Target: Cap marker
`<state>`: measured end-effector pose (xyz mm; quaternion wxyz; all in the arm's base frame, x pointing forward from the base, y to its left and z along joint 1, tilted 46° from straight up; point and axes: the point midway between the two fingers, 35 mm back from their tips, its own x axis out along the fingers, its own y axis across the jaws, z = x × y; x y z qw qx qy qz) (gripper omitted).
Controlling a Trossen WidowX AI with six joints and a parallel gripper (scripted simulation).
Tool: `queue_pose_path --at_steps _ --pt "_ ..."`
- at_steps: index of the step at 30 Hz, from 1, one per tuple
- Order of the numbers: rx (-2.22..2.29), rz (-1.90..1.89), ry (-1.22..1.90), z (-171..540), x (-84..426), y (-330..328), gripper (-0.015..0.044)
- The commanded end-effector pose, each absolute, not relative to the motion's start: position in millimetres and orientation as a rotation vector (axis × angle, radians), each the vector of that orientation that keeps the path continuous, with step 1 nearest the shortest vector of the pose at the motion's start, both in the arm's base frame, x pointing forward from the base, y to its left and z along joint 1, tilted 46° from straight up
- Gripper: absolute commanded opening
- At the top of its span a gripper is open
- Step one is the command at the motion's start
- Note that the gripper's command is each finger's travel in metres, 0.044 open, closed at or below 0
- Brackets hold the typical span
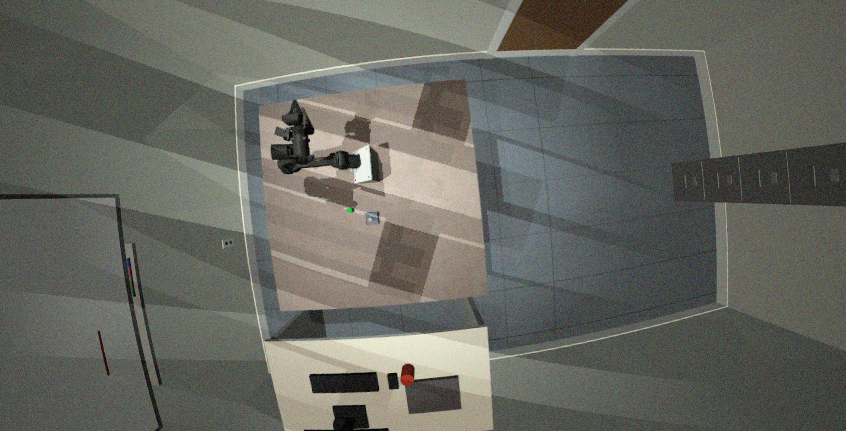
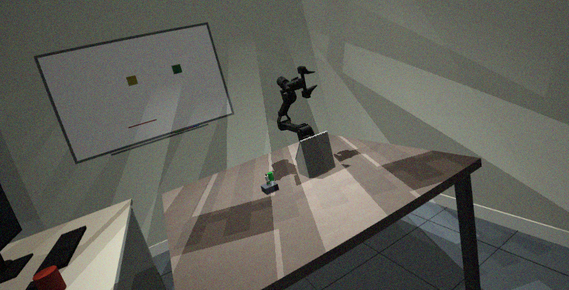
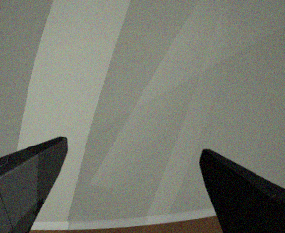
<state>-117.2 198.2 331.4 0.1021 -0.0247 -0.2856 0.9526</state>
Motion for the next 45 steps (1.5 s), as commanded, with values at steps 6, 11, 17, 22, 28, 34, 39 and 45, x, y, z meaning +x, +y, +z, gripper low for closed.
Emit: queue_pose_path --at_steps 6,11,17,22,28,34,39,45 --pt "-0.084 2.580 -0.507 324 -78 252 0.0244" --pt "-0.105 2.282 -0.182 303 -17 299 0.0244" --pt "-0.144 1.892 0.148 262 70 326 0.0244" --pt "-0.185 1.553 0.392 220 143 319 0.0244" --pt "-0.244 1.143 0.656 166 218 277 0.0244" --pt "-0.322 0.735 0.892 119 271 204 0.0244" --pt "-0.400 0.409 1.078 92 293 130 0.0244" --pt "-0.519 0.027 1.313 74 291 32 0.0244"
